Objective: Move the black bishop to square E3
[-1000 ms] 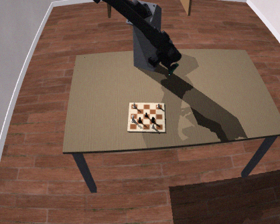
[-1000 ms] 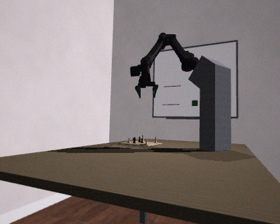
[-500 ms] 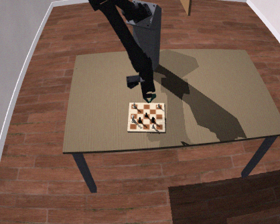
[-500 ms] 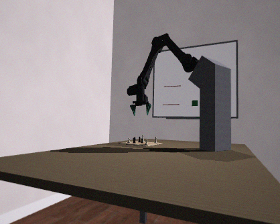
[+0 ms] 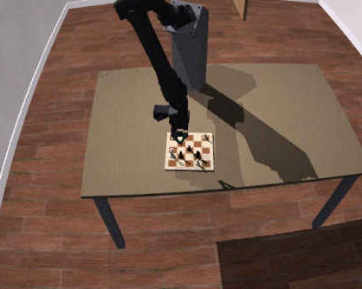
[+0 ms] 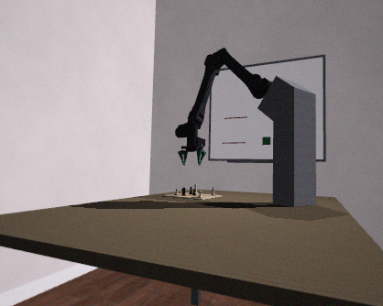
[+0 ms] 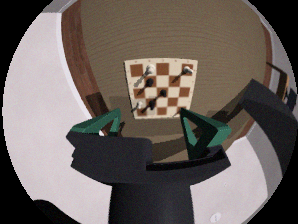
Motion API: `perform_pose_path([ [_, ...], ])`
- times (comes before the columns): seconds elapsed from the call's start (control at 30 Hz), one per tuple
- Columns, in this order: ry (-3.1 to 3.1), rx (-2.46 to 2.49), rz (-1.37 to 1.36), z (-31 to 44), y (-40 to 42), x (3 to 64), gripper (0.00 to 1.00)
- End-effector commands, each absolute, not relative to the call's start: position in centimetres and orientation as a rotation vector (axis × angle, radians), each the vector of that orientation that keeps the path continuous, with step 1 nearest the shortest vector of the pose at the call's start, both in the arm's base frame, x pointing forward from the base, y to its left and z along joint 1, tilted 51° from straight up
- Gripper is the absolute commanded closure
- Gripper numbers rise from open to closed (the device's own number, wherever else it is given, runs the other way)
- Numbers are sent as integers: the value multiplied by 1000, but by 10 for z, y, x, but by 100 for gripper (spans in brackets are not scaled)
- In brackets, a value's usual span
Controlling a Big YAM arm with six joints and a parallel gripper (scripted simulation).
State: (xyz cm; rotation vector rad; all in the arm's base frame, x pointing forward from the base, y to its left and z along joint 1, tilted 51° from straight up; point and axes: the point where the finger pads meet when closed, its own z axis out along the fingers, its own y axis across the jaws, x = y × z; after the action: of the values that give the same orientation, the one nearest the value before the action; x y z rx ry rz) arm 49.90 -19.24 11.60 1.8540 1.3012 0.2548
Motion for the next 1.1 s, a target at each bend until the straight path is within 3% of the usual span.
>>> perform_pose_path([
  [0.0,1268,1861,266,121,-198,499,0],
  [0.67,1422,1710,175,128,-201,505,0],
  [1.07,1904,1200,-179,110,-207,511,0],
])
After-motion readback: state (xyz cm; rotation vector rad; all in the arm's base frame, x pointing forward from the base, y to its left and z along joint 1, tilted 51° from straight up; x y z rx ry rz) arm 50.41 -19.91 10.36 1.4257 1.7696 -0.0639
